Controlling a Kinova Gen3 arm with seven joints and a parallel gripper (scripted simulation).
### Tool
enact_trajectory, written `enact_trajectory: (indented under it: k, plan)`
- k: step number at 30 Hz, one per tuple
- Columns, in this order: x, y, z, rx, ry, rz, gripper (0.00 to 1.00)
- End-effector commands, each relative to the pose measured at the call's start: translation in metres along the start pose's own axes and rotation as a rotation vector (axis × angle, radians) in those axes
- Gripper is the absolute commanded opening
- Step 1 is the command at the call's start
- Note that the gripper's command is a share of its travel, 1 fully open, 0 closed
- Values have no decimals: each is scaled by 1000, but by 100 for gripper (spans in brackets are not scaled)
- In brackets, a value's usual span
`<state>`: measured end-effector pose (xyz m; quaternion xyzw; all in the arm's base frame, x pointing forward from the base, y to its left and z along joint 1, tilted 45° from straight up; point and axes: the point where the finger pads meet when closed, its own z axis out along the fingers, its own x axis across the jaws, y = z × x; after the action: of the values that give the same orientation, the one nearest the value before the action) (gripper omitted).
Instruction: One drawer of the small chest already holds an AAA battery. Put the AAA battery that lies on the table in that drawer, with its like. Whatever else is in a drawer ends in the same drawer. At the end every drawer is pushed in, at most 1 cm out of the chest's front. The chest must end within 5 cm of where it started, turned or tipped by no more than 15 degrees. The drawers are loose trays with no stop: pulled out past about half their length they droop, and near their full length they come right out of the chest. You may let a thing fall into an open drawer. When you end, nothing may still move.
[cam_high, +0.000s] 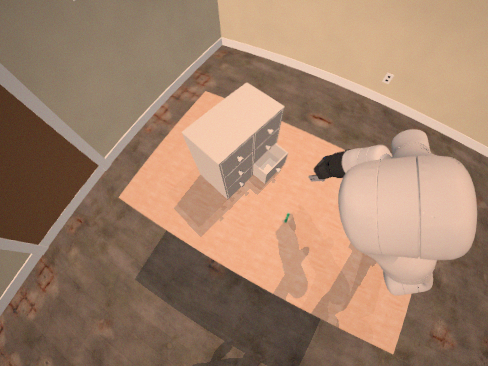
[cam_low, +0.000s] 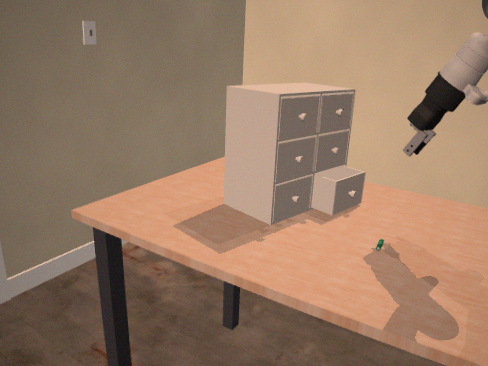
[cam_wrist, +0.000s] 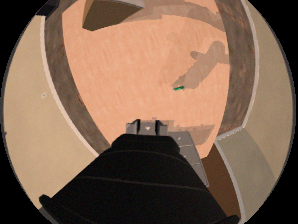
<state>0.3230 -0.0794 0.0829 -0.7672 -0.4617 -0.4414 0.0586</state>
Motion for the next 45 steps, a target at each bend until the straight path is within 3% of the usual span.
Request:
enact_trajectory:
  k: [1, 3, 5, 20, 31, 45]
  plan:
    - [2, 14, -10, 31, -7, -39, 67]
    - [2, 13, -16, 72, -10, -38, 67]
    - [2, 13, -16, 72, -10, -38, 67]
    - [3, 9, -71, 423, -28, -28, 67]
    - [4, 8, -87, 529, -33, -25, 67]
    - [4, 8, -88, 536, -34, -25, 67]
